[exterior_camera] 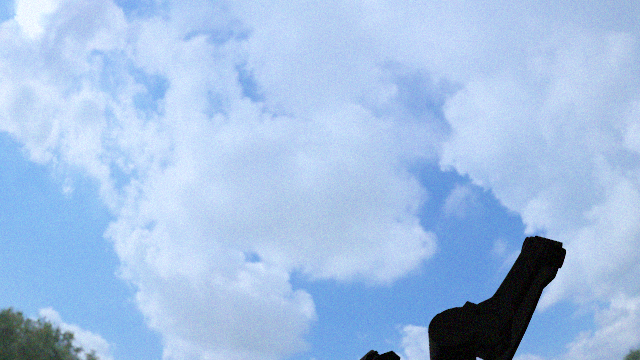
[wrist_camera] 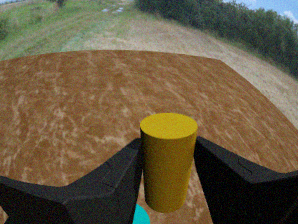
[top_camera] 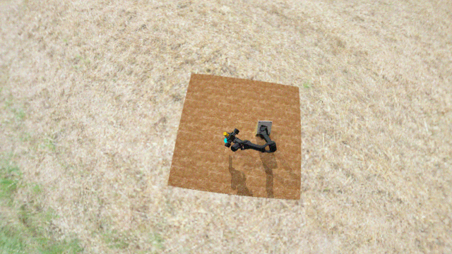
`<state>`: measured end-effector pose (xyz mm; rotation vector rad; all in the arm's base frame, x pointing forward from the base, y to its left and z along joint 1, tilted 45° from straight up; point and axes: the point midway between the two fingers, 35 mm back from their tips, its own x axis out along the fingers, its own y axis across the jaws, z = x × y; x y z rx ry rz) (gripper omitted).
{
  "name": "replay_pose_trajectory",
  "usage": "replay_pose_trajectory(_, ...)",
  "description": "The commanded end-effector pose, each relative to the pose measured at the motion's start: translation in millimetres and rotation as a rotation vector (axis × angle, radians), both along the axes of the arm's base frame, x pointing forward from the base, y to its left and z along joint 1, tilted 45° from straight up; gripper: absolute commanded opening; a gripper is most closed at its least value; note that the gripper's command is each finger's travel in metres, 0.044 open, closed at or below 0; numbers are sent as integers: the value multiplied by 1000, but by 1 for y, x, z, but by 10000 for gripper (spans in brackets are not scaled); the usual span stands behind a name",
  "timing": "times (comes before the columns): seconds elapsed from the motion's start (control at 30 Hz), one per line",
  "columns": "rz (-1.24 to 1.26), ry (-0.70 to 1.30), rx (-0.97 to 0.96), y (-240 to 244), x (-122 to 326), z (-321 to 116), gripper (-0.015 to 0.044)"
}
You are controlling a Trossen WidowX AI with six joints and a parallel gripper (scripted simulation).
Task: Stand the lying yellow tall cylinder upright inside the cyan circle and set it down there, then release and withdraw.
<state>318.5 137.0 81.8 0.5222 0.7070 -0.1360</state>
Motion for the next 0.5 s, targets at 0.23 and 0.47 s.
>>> replay_pose_trajectory(0.23,-51,-76,29,-2,-4,7,105)
replay_pose_trajectory(0.47,-79,-120,49,-2,-7,11,105)
